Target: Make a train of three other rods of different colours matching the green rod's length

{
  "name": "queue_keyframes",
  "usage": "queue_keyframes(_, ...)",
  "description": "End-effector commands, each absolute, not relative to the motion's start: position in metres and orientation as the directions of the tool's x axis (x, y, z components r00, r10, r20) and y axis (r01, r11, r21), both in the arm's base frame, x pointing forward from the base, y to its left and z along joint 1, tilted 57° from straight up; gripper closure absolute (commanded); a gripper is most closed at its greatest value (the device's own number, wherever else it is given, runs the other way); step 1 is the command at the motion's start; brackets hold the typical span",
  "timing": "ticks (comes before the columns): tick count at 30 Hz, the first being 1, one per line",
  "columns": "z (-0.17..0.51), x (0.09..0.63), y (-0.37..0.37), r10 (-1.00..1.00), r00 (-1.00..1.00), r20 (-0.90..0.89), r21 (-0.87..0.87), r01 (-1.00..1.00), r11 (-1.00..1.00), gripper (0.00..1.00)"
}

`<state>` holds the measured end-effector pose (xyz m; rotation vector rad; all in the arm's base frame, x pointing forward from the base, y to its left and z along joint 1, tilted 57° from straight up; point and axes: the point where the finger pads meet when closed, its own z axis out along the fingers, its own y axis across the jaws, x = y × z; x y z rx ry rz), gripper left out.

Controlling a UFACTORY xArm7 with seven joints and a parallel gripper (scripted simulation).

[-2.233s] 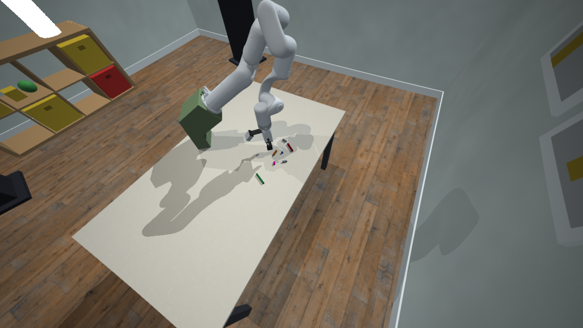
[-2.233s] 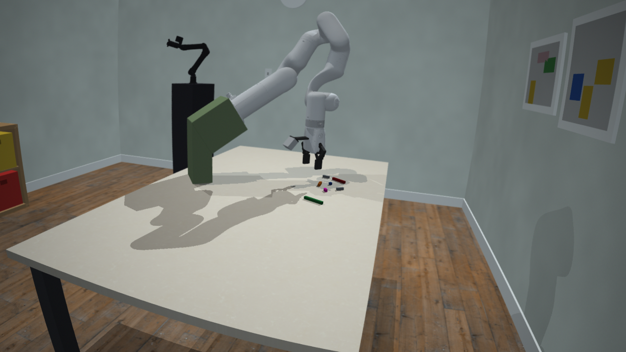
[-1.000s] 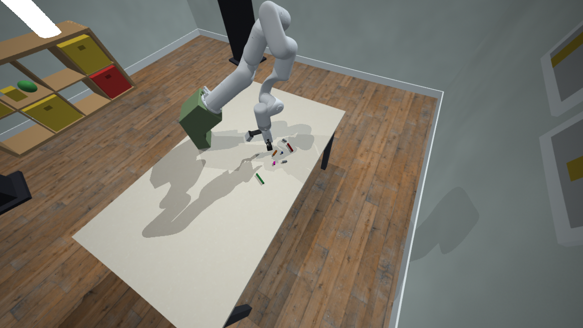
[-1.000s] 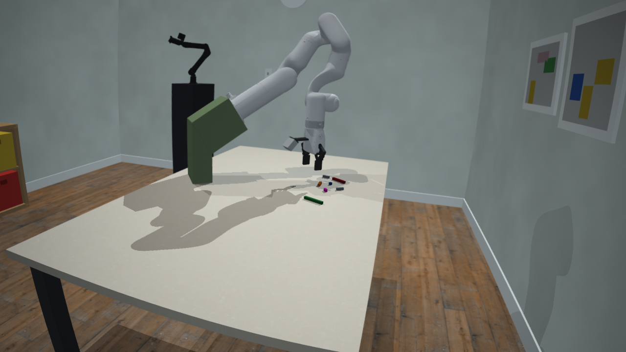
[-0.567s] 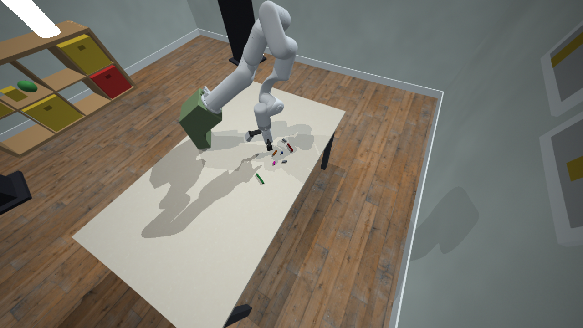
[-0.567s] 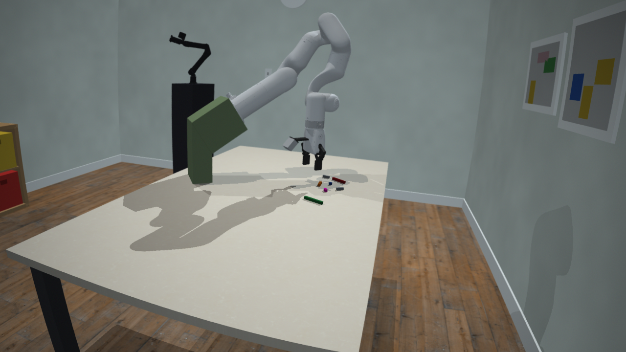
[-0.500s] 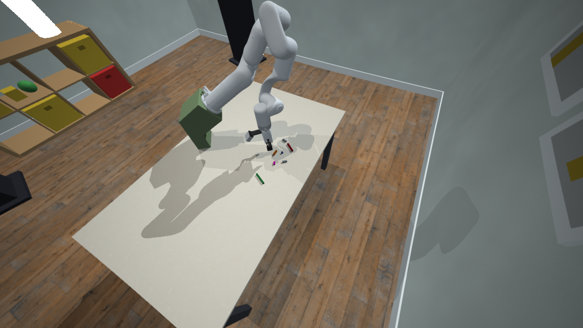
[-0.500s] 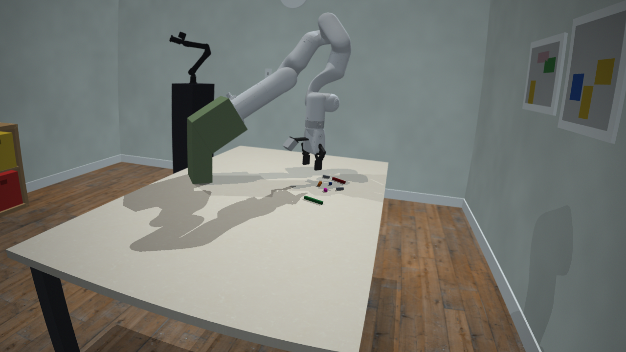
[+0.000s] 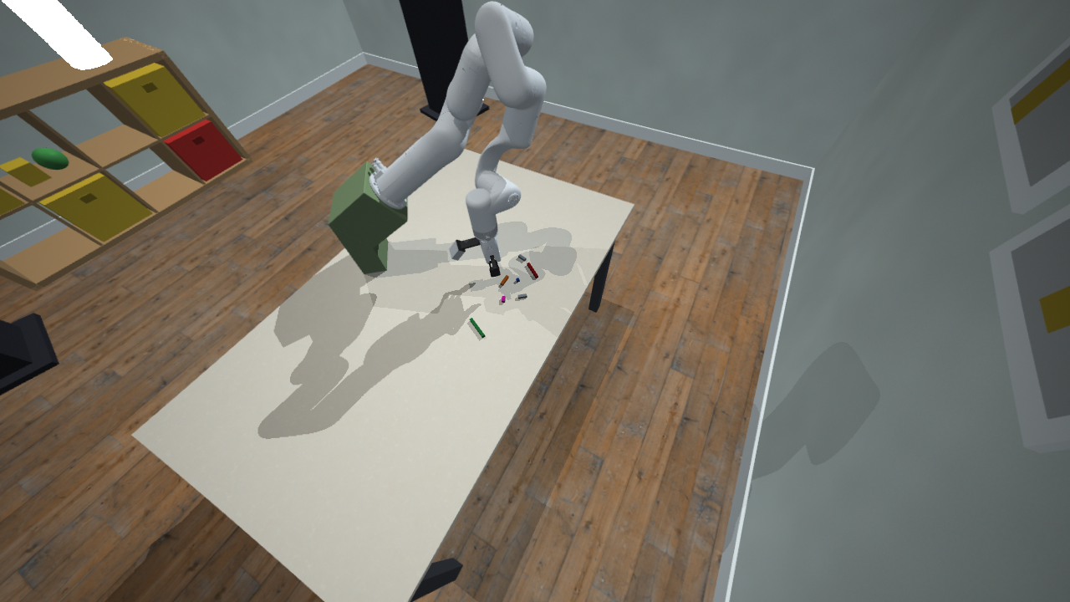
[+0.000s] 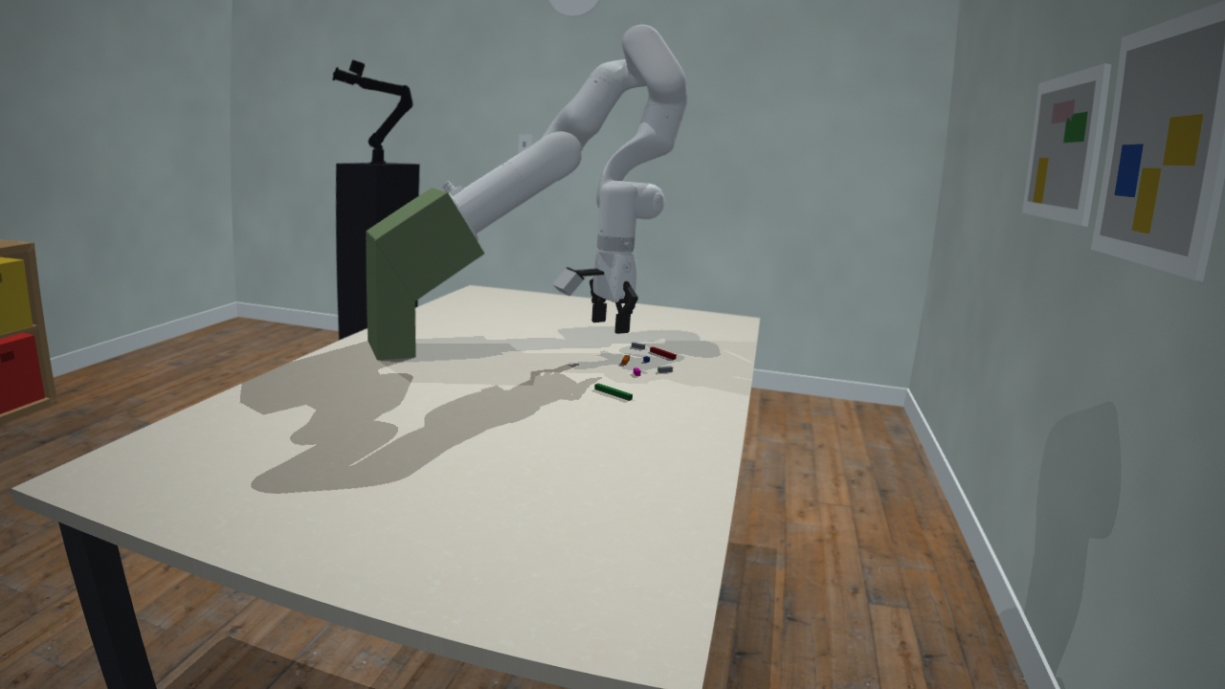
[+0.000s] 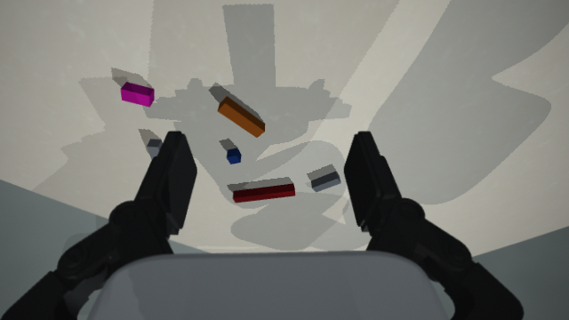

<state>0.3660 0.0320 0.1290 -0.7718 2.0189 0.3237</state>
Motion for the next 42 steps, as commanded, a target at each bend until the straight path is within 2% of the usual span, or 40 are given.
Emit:
queue_keyframes(1, 0.129, 0.366, 0.031, -0.393, -0.38, -0.837, -0.073, -0.634, 0.77, 0.0)
queue_keyframes(23, 0.13, 0.367, 0.031, -0.37, -0.398, -0.839, -0.049, -0.623, 0.781, 0.0)
queue_keyframes(35, 0.135, 0.374, 0.029, -0.047, -0.604, -0.795, 0.273, -0.426, 0.862, 0.0)
queue_keyframes(37, 0.135, 0.374, 0.029, -0.047, -0.604, -0.795, 0.273, -0.426, 0.862, 0.0)
queue_keyframes(42, 0.138, 0.378, 0.028, 0.122, -0.676, -0.727, 0.423, -0.301, 0.855, 0.0)
